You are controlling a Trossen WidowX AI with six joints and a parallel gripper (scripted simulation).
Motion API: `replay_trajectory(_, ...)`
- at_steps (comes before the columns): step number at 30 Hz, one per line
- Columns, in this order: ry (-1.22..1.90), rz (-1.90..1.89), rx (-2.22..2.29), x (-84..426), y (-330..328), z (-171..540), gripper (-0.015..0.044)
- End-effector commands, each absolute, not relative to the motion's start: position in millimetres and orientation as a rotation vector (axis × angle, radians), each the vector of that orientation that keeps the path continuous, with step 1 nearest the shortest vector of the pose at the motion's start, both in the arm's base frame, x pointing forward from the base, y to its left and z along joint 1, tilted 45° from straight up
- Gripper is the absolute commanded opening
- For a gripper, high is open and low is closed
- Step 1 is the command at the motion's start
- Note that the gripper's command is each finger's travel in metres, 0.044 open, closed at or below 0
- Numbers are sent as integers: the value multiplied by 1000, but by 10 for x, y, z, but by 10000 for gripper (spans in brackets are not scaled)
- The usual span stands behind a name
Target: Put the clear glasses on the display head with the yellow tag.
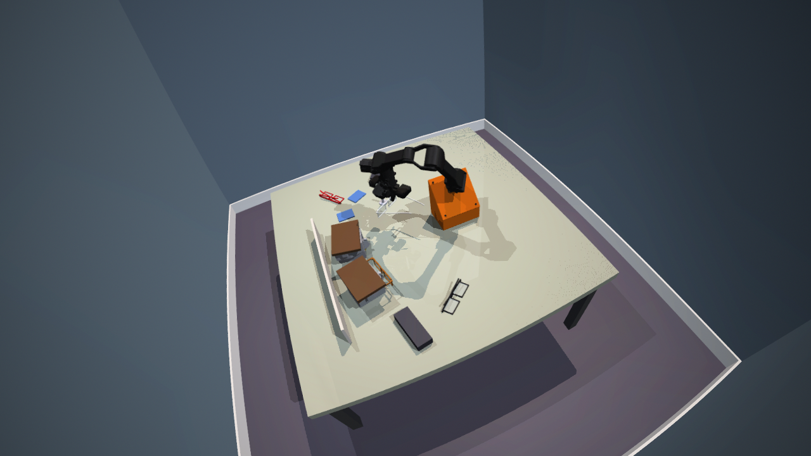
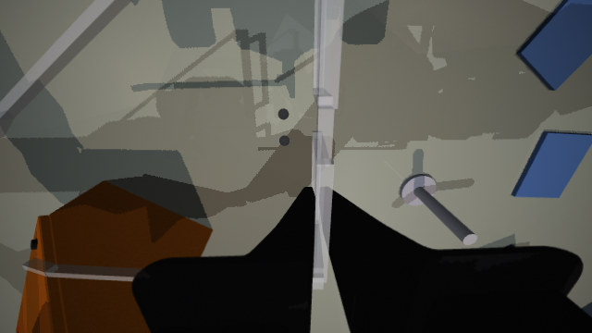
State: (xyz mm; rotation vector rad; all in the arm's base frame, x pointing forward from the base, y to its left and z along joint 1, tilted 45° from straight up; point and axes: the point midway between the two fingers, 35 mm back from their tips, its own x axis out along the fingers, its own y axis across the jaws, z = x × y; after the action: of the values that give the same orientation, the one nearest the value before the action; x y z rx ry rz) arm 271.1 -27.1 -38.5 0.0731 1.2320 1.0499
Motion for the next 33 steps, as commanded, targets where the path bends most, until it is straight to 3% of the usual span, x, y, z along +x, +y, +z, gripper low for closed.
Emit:
replay_trajectory(1, 1248, 1021, 88, 2781, -447, -488, 0)
replay_trajectory(33, 1399, 826, 322, 2646, -1676, -1685, 0)
